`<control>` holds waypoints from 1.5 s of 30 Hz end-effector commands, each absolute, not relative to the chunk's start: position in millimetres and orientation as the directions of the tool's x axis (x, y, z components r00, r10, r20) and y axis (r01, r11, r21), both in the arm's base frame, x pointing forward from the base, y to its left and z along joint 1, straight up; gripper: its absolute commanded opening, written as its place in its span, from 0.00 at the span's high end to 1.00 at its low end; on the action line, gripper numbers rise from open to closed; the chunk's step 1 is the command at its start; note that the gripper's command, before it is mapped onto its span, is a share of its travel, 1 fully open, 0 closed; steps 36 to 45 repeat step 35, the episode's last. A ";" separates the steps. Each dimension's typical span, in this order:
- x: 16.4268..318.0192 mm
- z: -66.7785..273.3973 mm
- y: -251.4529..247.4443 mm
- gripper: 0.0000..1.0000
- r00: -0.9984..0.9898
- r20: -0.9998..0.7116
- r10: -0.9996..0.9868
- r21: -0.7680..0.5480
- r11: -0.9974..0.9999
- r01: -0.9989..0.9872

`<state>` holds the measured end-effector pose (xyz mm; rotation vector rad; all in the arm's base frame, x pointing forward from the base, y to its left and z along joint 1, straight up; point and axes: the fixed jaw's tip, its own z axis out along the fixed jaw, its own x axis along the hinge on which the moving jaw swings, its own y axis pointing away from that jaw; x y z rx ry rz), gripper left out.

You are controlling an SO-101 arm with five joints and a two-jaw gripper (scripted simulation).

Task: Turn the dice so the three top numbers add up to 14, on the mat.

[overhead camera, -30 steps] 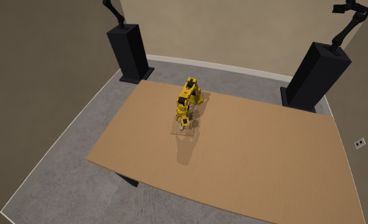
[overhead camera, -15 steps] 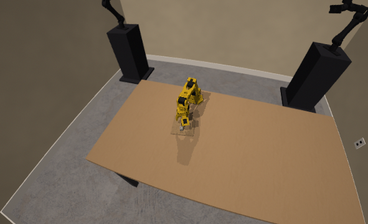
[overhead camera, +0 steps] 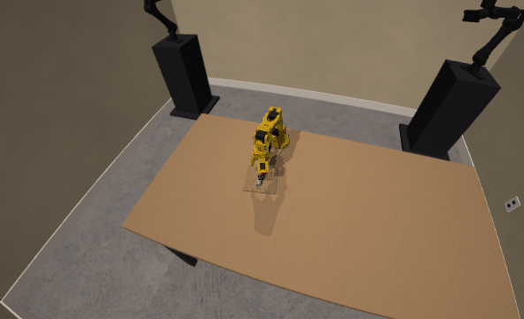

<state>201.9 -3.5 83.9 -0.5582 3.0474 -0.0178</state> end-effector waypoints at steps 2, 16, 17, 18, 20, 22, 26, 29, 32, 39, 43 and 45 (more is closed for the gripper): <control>192.8 108.0 -4.1 0.71 -0.959 -0.159 -0.237 -0.049 0.972 -0.232; 163.1 123.6 -1.7 0.71 -0.963 -0.269 0.008 -0.013 1.000 0.012; 162.9 123.6 -1.7 0.71 -0.963 -0.269 0.010 -0.012 1.000 0.013; 162.9 123.6 -1.7 0.71 -0.963 -0.269 0.010 -0.012 1.000 0.014; 162.9 123.6 -1.7 0.71 -0.963 -0.269 0.010 -0.012 1.000 0.014; 162.9 123.6 -1.7 0.71 -0.963 -0.269 0.010 -0.012 1.000 0.014; 162.9 123.6 -1.7 0.71 -0.963 -0.269 0.010 -0.012 1.000 0.014; 162.9 123.6 -1.7 0.71 -0.963 -0.269 0.010 -0.012 1.000 0.014; 162.9 123.6 -1.7 0.71 -0.963 -0.269 0.010 -0.012 1.000 0.014; 162.9 123.6 -1.7 0.71 -0.963 -0.269 0.010 -0.012 1.000 0.014; 162.9 123.6 -1.7 0.71 -0.963 -0.269 0.010 -0.012 1.000 0.014; 162.9 123.6 -1.7 0.71 -0.963 -0.269 0.010 -0.012 1.000 0.014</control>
